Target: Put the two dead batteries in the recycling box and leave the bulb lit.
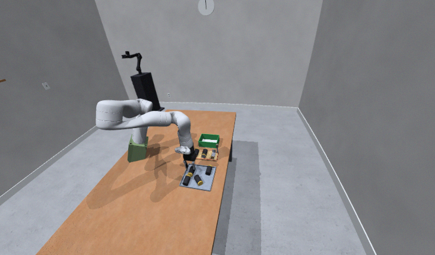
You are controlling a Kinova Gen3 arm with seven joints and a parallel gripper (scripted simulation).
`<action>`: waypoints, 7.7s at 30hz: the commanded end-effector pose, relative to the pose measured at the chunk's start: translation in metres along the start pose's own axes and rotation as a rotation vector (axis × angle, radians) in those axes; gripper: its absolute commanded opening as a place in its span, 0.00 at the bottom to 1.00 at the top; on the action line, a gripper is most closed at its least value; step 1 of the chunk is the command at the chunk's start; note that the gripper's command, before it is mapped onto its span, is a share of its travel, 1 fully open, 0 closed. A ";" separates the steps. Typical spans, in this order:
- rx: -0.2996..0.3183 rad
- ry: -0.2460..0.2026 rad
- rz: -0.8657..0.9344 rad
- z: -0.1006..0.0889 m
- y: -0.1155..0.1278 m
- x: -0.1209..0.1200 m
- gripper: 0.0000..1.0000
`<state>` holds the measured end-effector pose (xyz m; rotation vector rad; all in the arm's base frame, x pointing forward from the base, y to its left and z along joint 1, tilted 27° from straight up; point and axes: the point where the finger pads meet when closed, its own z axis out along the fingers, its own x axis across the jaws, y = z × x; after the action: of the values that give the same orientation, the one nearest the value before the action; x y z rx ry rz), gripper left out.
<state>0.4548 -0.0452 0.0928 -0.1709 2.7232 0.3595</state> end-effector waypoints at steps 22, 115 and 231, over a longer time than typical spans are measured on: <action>0.000 -0.001 -0.001 0.000 0.000 0.000 0.90; 0.000 -0.001 -0.001 0.000 0.000 0.000 0.57; 0.000 -0.001 0.353 -0.087 0.000 0.000 0.57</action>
<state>0.4234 -0.0675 0.1693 0.2971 2.7504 0.4572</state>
